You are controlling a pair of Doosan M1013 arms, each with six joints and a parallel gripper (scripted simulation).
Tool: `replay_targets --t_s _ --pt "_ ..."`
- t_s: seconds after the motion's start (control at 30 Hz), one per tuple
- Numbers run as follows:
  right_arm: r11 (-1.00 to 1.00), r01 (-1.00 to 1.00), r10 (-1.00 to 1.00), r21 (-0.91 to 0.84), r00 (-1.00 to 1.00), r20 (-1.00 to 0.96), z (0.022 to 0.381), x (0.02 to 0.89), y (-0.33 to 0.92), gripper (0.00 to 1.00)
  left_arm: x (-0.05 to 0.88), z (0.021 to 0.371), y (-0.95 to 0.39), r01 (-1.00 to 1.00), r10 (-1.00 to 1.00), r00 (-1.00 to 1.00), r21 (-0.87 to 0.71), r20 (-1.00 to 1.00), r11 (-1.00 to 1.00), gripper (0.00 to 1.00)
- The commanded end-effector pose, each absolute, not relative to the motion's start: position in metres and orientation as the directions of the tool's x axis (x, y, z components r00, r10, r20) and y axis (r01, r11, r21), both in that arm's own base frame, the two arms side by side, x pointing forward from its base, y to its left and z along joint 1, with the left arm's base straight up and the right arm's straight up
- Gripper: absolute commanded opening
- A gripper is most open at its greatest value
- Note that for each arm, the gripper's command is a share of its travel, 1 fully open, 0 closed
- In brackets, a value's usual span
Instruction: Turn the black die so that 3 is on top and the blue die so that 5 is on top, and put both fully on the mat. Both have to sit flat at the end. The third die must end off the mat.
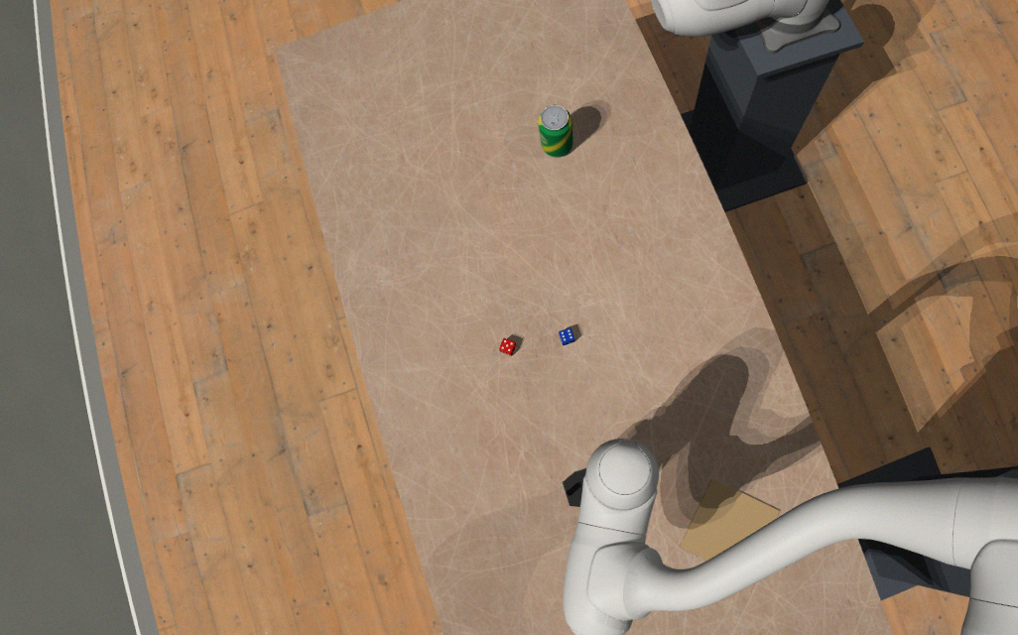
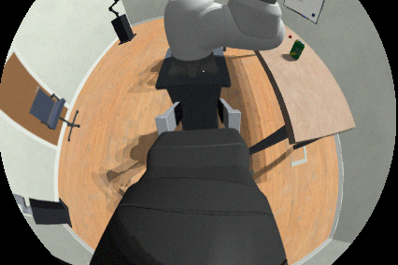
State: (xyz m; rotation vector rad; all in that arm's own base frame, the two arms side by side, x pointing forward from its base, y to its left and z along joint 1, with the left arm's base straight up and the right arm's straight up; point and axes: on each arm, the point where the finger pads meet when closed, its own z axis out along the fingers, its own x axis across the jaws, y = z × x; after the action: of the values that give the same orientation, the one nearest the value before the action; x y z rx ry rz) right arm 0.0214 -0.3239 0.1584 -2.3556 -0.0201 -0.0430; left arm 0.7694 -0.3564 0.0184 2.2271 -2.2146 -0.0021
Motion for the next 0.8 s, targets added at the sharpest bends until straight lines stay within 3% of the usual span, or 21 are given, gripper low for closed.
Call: replay_targets --t_s 0.0,0.17,0.2,0.77 --pt "-0.708 0.028 0.002 -0.706 0.999 0.038 0.1588 0.0215 -0.3241 1.00 0.7698 0.0195 -0.3566 -1.000 -1.000 0.006 0.000 0.000 -0.006 0.79" --pt "-0.708 0.028 0.002 -0.706 0.999 0.038 0.1588 0.0215 -0.3241 1.00 0.7698 0.0195 -0.3566 -1.000 -1.000 0.006 0.000 0.000 -0.006 0.79" --pt "-0.708 0.028 0.002 -0.706 0.999 0.038 0.1588 0.0215 -0.3241 1.00 0.7698 0.0195 -0.3566 -1.000 -1.000 0.006 0.000 0.000 -0.006 0.49" --pt "-0.708 0.028 0.002 -0.706 0.999 0.038 0.1588 0.0215 -0.3241 1.00 0.7698 0.0195 -0.3566 -1.000 -1.000 0.006 0.000 0.000 -0.006 0.49"
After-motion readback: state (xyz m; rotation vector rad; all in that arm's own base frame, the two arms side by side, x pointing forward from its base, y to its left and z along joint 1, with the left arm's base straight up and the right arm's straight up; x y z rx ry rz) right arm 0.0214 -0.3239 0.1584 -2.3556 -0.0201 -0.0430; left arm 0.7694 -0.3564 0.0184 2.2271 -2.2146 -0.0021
